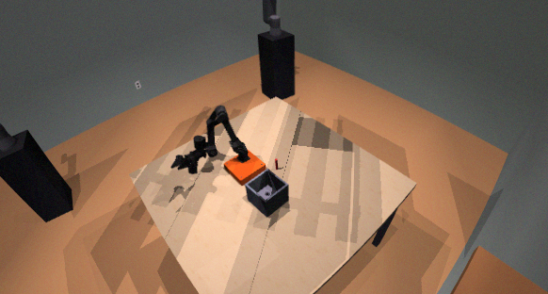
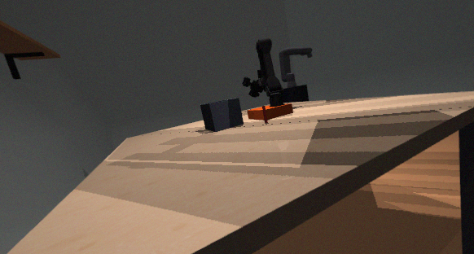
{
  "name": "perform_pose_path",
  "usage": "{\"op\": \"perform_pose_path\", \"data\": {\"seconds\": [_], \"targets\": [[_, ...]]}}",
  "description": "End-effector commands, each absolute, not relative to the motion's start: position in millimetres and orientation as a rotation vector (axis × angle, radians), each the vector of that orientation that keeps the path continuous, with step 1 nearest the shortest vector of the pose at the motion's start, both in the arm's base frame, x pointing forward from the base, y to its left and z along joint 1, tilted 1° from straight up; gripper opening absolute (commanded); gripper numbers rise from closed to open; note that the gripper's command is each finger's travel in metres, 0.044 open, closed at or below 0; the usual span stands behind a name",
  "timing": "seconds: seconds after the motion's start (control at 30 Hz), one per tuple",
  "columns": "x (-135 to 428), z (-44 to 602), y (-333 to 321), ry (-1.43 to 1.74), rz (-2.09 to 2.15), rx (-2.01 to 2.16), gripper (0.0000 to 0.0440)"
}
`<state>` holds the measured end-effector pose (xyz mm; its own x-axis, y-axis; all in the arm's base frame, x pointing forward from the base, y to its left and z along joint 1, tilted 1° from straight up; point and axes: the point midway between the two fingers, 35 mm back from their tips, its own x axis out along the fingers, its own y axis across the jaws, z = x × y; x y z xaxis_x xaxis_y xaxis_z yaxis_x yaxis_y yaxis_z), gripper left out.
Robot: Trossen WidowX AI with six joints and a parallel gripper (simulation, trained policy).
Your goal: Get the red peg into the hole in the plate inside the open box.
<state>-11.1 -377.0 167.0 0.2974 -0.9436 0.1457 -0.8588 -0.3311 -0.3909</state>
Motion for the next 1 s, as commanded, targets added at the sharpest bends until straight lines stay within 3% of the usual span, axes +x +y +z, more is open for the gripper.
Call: {"op": "perform_pose_path", "data": {"seconds": [0.0, 0.07, 0.97], "targets": [[-12, 167, -378, 1.663, -0.513, -2.323, 0.0423], [-8, 164, -383, 1.651, -0.506, -2.309, 0.0440], [146, 261, -426, 0.976, -0.672, -1.991, 0.0440]]}}
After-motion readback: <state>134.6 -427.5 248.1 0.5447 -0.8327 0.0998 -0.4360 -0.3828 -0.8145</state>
